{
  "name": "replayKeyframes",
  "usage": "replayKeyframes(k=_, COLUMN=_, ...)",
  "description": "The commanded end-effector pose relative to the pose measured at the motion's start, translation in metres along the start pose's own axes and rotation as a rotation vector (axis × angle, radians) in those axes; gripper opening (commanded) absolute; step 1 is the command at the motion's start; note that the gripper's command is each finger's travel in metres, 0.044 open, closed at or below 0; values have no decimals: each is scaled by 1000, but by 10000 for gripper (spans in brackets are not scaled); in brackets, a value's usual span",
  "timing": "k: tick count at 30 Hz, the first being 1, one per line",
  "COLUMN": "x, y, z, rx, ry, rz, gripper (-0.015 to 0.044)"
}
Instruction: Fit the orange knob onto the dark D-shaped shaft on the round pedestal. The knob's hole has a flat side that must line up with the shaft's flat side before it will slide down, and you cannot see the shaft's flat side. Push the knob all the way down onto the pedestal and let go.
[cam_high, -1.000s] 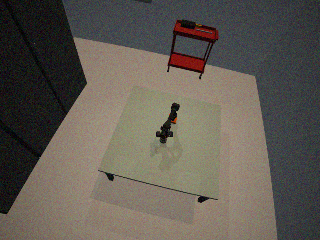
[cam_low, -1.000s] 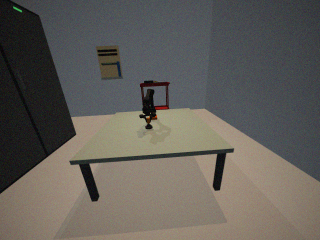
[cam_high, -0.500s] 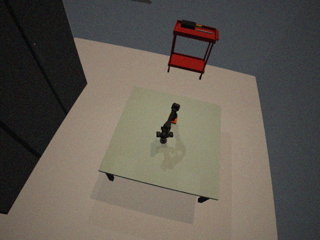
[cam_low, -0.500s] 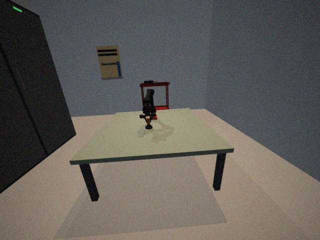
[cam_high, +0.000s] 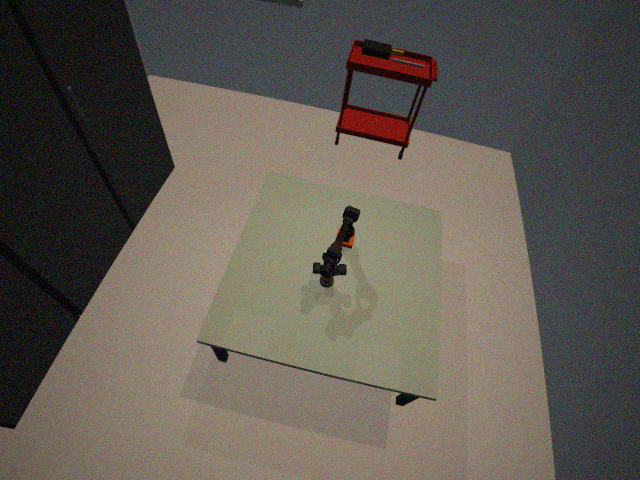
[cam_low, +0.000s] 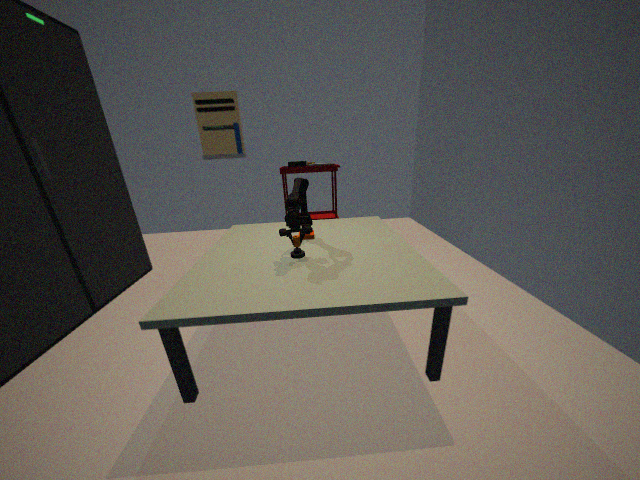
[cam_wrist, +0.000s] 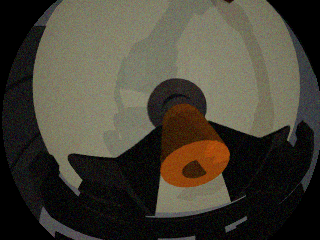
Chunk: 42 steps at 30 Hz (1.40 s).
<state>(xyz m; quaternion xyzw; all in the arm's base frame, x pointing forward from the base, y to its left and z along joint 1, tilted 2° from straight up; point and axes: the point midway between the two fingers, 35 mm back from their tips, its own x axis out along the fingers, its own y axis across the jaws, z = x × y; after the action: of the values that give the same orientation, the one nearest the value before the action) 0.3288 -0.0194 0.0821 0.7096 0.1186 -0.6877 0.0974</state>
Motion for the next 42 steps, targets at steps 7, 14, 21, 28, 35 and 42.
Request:
replayKeyframes(k=7, x=-1, y=1, z=-1, rx=162, ry=5, rz=1, gripper=0)
replayKeyframes(k=14, x=2, y=0, z=0, rx=162, ry=5, rz=1, gripper=0)
replayKeyframes(k=21, x=3, y=0, z=0, rx=162, ry=5, rz=1, gripper=0)
replayKeyframes(k=28, x=3, y=0, z=0, rx=147, ry=5, rz=1, gripper=0)
replayKeyframes(k=35, x=4, y=0, z=0, rx=120, ry=5, rz=1, gripper=0)
replayKeyframes(k=42, x=4, y=0, z=0, rx=120, ry=5, rz=1, gripper=0)
